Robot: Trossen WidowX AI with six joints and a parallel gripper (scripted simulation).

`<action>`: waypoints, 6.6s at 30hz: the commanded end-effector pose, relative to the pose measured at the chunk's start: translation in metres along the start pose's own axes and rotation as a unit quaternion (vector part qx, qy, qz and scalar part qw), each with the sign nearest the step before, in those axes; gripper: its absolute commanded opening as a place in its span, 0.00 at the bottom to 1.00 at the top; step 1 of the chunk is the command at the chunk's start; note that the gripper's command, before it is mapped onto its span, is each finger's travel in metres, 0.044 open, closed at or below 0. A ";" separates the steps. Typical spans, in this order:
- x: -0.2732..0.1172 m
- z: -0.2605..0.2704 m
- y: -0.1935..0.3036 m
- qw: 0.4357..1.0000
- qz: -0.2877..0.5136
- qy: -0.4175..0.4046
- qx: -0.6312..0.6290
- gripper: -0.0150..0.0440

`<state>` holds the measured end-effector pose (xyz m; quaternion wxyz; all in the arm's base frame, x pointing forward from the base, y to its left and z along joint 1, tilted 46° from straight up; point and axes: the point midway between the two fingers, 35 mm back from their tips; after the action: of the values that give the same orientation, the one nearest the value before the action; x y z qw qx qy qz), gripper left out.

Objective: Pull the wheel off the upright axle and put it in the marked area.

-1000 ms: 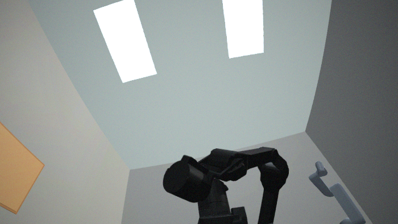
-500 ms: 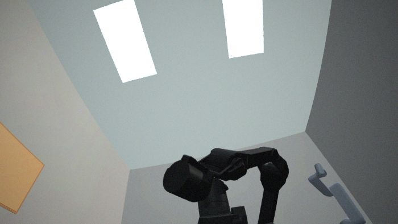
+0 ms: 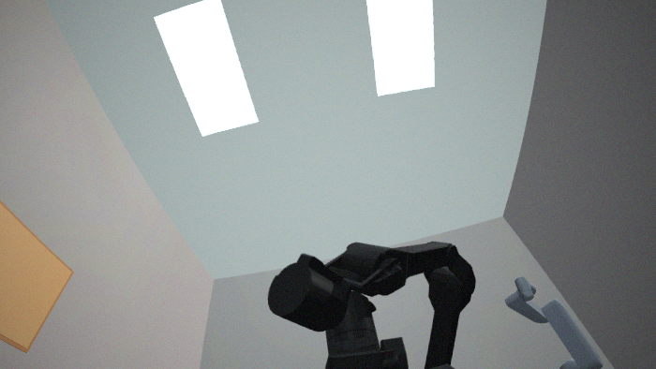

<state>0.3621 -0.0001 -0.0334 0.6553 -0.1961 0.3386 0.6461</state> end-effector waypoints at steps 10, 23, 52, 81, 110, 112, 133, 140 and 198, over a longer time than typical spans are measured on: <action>-0.007 -0.002 0.000 1.000 -0.002 0.000 0.001 0.25; -0.012 -0.002 0.000 1.000 -0.003 0.000 0.001 0.25; -0.021 -0.002 0.000 1.000 -0.003 -0.001 0.002 0.25; -0.031 -0.002 0.000 1.000 -0.004 -0.001 0.003 0.25; -0.063 -0.032 0.007 1.000 -0.005 0.000 0.005 0.25; -0.064 -0.042 0.010 1.000 -0.006 0.001 0.005 0.25; -0.062 -0.106 0.035 1.000 -0.004 0.002 0.004 0.25; -0.047 -0.106 0.035 1.000 -0.004 0.001 0.003 0.25; -0.067 -0.095 0.112 1.000 -0.002 0.004 0.004 1.00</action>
<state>0.2639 -0.0993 -0.0514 0.6562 -0.1991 0.3429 0.6420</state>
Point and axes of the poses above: the point midway between the two fingers, 35 mm back from their tips, its own x axis out along the fingers, its own z axis across the jaws, y = z × x, and after that the axes turned 14 degrees about x, right-handed
